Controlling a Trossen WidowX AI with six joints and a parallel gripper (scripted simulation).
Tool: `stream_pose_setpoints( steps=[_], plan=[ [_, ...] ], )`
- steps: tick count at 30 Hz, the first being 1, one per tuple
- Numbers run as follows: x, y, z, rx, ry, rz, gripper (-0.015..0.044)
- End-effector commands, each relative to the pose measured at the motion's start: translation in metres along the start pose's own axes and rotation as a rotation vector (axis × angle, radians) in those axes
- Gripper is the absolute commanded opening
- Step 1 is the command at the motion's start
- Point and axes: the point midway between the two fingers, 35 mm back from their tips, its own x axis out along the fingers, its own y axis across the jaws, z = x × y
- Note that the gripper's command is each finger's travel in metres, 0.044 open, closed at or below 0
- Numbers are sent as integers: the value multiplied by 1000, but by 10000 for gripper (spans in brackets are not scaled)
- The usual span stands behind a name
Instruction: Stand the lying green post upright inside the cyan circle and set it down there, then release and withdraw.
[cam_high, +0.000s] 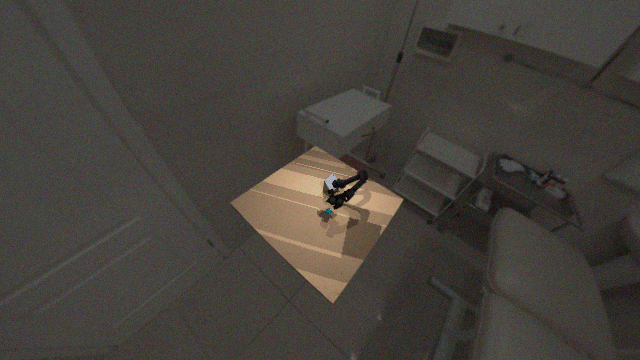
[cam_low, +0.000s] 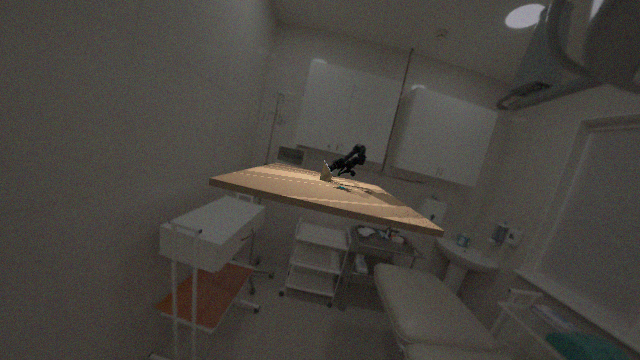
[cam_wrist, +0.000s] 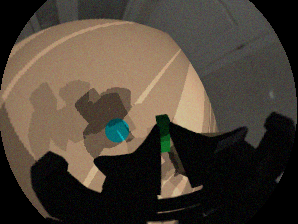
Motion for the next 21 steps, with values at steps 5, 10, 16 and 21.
stream_pose_setpoints(
  steps=[5,10,16,21],
  plan=[
    [1,-2,-1,12,-48,-22,23],
    [1,-1,0,16,-79,-30,23],
    [1,-1,1,22,-117,-38,23],
    [1,-1,1,28,-149,-43,23]
  ],
)
